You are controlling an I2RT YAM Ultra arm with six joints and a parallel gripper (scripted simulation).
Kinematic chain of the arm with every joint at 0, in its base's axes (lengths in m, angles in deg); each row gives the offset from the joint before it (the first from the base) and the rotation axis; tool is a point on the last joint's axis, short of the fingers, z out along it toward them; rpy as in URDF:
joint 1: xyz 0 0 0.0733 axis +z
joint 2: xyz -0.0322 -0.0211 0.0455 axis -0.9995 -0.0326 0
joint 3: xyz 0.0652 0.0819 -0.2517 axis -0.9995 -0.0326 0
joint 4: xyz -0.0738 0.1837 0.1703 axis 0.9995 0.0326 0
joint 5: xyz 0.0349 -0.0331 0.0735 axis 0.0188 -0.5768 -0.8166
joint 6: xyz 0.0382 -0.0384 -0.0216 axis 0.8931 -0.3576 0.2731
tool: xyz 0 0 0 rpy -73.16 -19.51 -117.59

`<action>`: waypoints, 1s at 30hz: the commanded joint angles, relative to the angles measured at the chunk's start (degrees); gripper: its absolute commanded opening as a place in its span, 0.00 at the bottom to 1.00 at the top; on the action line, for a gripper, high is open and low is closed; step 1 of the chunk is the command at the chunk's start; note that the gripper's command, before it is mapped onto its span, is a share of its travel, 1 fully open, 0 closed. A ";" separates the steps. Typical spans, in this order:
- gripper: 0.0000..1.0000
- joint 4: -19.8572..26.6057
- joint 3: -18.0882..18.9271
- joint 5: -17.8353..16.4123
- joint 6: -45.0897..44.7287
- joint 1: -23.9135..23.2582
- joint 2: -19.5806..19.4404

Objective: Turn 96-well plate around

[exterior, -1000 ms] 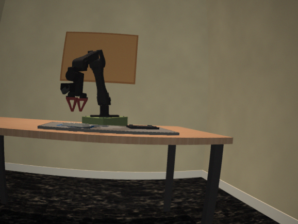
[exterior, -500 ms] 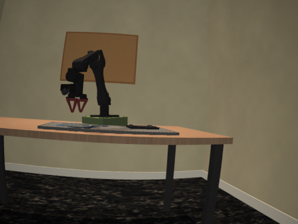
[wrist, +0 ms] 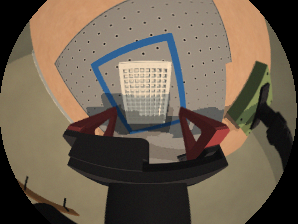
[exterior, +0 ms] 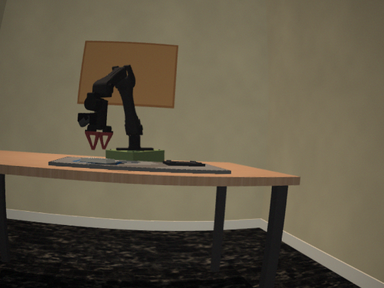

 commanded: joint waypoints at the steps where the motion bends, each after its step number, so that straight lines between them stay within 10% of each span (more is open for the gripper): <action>1: 1.00 -1.59 -0.18 0.00 -0.05 -0.04 0.31; 30: 1.00 -9.52 -4.64 -0.01 -0.22 -0.21 -3.17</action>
